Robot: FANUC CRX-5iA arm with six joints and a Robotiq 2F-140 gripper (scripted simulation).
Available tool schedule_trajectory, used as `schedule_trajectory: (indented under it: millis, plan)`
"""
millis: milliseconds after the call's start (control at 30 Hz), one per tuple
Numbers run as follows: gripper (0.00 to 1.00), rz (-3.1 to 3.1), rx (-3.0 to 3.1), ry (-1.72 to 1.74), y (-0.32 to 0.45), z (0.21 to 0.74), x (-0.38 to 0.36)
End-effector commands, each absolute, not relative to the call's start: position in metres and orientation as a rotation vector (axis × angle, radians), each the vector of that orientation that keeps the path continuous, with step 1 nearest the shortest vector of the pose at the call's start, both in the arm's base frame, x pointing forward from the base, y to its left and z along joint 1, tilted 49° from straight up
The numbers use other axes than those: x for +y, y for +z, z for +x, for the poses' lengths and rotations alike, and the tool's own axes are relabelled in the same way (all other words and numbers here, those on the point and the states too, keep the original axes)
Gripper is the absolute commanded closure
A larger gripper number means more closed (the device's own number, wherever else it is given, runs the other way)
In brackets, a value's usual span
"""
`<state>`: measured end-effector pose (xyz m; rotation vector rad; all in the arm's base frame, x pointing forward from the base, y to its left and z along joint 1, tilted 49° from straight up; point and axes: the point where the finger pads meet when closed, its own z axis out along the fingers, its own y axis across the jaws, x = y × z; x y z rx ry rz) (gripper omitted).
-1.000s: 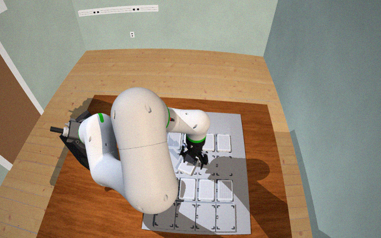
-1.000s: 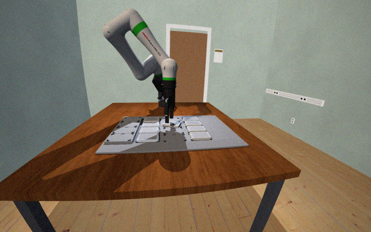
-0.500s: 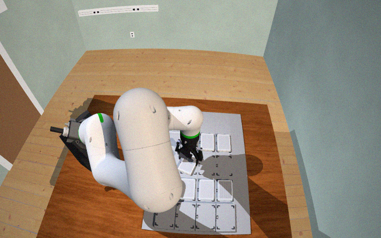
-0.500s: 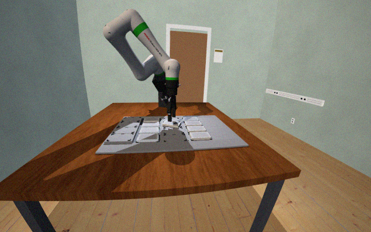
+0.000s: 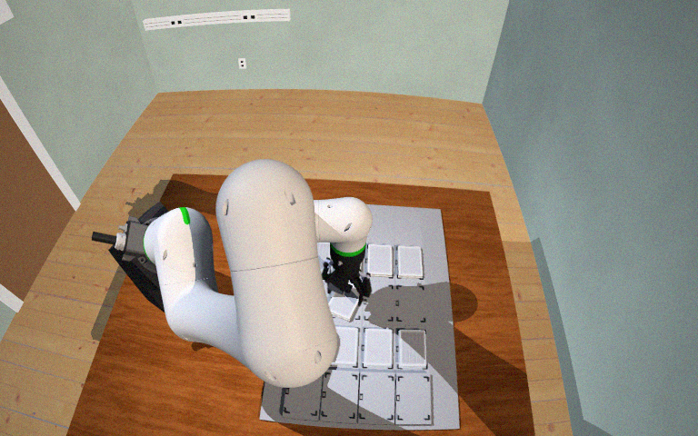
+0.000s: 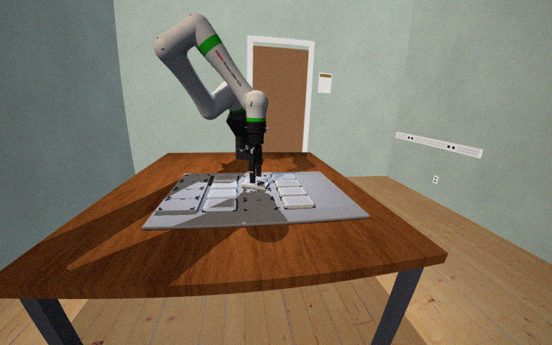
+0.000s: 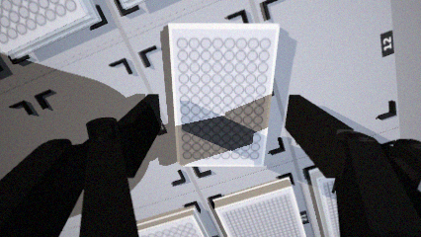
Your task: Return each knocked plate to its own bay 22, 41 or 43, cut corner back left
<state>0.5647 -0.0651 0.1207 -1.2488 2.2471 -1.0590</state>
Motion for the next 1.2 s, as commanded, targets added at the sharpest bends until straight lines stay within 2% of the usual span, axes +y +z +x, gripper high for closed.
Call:
schedule_trajectory:
  millis: [0,1167]
  plan:
    - [0.30,-1.248,2.245,-1.059,0.118,0.568,-0.067]
    - [0.30,-1.248,2.245,-1.059,0.106,0.579,-0.075]
